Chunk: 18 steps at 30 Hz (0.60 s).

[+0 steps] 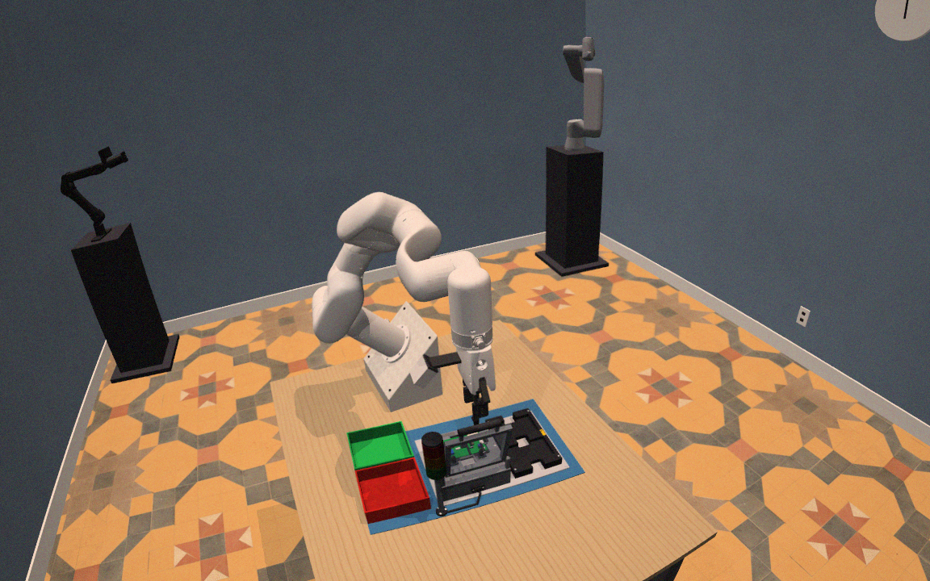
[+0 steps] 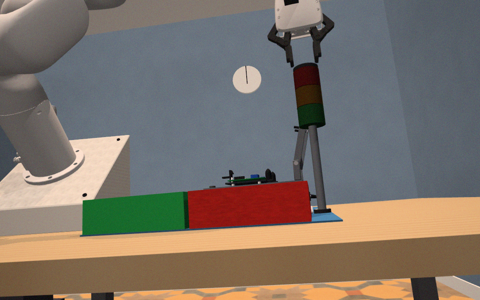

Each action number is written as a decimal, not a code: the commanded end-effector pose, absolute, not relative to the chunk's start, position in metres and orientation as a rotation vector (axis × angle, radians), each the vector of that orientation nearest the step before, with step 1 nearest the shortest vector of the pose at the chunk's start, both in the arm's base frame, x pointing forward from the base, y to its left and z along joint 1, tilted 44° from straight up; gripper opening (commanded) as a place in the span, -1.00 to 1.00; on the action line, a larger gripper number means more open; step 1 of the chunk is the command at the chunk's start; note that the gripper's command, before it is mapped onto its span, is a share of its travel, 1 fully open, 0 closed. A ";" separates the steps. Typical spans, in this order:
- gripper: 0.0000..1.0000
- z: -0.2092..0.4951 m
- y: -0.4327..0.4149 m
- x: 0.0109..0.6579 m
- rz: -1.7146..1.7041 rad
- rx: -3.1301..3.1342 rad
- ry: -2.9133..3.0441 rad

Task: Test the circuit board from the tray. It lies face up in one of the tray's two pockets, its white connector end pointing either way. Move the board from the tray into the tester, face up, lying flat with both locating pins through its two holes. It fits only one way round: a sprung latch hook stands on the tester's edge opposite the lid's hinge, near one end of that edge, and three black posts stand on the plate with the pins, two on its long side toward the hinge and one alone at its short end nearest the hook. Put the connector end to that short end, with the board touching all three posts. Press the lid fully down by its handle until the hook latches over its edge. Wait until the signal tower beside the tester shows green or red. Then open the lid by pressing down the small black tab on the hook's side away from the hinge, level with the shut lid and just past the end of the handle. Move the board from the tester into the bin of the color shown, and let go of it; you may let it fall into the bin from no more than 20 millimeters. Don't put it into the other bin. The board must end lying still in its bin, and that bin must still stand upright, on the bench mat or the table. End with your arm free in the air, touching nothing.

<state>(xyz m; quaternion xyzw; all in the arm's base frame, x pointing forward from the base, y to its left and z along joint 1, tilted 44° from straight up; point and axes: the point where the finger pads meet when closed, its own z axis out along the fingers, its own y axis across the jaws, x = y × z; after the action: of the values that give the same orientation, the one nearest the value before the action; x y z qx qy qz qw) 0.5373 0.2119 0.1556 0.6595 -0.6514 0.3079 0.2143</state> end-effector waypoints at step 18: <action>0.01 0.150 0.210 0.549 0.846 1.821 -1.804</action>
<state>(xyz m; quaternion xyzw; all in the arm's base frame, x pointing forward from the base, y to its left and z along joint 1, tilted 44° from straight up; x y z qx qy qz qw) 0.5479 0.2100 0.1508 0.6572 -0.6528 0.3048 0.2213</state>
